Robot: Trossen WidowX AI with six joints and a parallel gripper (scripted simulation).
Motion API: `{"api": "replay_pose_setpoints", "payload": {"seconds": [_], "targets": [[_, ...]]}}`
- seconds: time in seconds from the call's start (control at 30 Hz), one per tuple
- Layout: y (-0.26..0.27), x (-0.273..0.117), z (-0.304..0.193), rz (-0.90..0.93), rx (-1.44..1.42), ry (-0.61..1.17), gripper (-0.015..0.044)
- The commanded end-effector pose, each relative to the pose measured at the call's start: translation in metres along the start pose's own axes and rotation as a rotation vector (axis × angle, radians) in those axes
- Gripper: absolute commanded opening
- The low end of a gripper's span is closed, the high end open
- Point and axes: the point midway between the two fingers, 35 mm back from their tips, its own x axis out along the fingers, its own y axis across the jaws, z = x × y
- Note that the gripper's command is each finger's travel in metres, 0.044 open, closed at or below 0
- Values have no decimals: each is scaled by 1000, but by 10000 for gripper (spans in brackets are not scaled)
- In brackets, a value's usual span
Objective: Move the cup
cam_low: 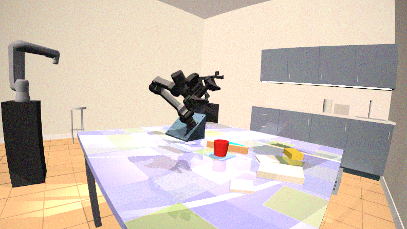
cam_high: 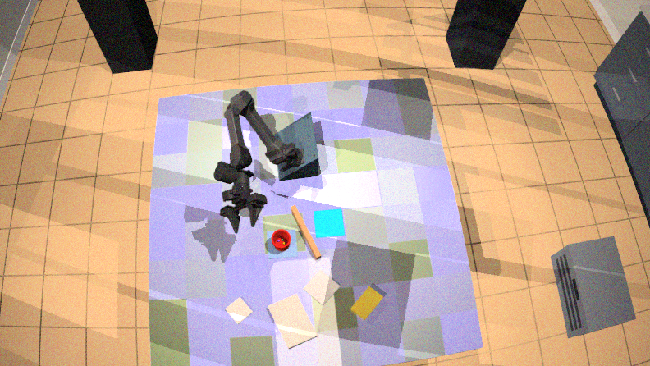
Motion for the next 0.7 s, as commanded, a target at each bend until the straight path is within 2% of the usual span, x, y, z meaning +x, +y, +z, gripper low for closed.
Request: {"api": "replay_pose_setpoints", "payload": {"seconds": [0.0, 0.07, 0.17, 0.3, 0.47, 0.67], "targets": [[0, 2, -3, -3, -5, 15, 374], [2, 13, -25, -20, -48, 135, 321], [7, 29, -75, -42, -177, 407, 242], [9, 31, -133, -40, -421, 758, 148], [2, 13, -184, 32, -804, 1178, 148], [-8, -14, -208, 236, -1318, 1620, 148]]}}
